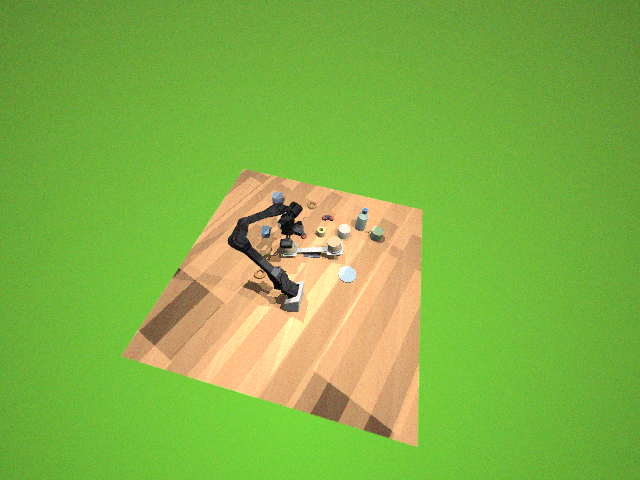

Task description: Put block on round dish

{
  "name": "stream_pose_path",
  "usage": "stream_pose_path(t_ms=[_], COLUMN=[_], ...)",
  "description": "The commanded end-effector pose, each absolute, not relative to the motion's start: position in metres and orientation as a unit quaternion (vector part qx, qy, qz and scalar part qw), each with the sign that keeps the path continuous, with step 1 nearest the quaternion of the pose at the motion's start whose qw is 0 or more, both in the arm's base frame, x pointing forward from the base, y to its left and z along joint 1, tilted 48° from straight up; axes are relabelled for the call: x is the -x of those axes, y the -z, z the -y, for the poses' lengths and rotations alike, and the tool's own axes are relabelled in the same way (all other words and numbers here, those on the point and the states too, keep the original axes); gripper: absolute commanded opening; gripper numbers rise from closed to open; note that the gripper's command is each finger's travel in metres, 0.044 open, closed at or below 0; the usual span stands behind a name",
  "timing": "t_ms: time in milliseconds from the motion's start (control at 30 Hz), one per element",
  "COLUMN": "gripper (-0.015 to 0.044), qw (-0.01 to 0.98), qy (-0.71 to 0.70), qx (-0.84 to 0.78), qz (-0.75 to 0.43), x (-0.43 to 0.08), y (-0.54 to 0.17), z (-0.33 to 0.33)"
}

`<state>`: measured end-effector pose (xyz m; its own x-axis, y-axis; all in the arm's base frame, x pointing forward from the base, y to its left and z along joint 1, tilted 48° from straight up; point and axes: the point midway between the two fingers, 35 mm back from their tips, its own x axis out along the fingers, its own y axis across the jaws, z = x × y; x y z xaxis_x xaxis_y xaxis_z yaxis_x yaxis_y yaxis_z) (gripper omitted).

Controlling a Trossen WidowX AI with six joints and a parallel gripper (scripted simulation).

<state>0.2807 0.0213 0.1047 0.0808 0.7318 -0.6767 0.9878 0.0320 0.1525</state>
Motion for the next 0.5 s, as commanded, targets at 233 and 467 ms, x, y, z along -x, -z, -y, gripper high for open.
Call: stream_pose_path(t_ms=[233, 467], gripper=[0.0440, 0.0440], qw=[0.309, 0.309], qy=[0.205, 0.205], qx=[-0.665, -0.665], qz=[-0.649, -0.648], x=[-0.281, -0.282], y=[-0.092, -0.084], z=[-0.036, -0.044])
